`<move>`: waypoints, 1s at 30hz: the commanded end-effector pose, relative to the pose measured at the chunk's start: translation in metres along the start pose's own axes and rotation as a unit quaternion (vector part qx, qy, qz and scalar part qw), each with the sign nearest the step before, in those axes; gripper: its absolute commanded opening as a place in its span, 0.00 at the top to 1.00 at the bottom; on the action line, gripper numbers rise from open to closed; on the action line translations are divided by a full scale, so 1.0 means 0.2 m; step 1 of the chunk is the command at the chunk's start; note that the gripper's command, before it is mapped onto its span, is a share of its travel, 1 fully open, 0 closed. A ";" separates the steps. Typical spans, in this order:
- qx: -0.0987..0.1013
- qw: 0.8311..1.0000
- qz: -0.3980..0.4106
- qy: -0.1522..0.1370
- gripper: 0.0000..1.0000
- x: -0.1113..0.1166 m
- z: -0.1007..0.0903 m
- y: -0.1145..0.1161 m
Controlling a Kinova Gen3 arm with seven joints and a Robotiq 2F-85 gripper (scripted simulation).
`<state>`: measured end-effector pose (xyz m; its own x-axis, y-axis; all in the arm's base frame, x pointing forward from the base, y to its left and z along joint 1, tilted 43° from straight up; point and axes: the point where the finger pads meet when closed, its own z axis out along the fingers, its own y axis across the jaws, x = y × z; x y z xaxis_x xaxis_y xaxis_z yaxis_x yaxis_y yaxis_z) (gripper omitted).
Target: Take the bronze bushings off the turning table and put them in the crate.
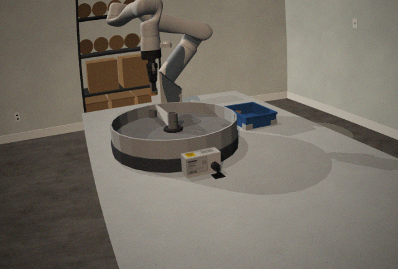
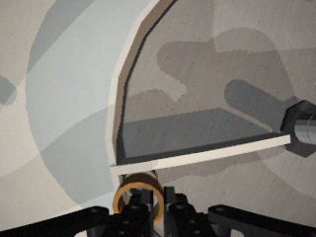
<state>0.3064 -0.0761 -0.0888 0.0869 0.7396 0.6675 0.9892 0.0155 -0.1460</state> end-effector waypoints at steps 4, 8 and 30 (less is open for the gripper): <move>0.002 1.000 -0.009 -0.003 1.00 0.25 0.00 0.01; 0.002 1.000 -0.009 -0.003 1.00 0.25 0.00 0.01; 0.002 1.000 -0.009 -0.003 1.00 0.54 0.00 0.03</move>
<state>0.3214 0.0047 -0.0179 0.0706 0.7416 0.6671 0.9900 0.0295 -0.1376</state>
